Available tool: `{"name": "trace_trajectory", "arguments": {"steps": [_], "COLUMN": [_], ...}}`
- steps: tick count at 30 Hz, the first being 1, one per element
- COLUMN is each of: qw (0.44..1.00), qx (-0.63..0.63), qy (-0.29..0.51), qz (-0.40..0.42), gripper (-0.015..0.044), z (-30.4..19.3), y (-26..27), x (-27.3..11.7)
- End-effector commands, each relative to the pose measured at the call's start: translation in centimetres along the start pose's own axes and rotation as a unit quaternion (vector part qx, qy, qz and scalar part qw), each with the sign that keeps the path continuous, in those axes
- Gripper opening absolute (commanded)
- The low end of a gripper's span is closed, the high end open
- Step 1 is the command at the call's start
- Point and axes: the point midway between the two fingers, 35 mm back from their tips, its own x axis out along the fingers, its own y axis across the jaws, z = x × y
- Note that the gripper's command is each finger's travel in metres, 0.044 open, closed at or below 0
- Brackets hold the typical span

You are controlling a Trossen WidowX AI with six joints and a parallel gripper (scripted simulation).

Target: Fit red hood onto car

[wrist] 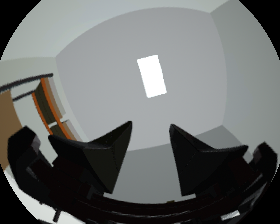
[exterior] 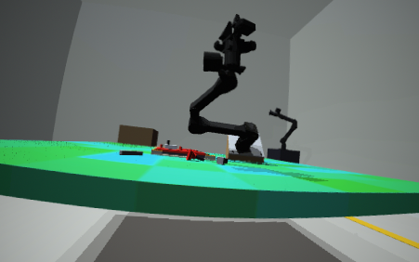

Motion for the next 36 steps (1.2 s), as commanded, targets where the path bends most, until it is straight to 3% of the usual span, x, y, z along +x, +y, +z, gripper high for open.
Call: {"name": "trace_trajectory", "arguments": {"steps": [1, 9, 22, 36], "qw": [1.0, 0.991, 0.914, 0.758], "qx": [0.001, 0.051, 0.139, 0.171], "qy": [-0.001, -0.097, -0.232, -0.22], "qz": [0.001, 0.073, 0.304, 0.589], "gripper": [0.0246, 0.044, 0.044, 0.044], "z": [0.1, 5.9, 16.5, 19.5], "y": [0.0, 3.0, 12.7, 23.5], "x": [0.0, 1.9, -0.8, -12.2]}}
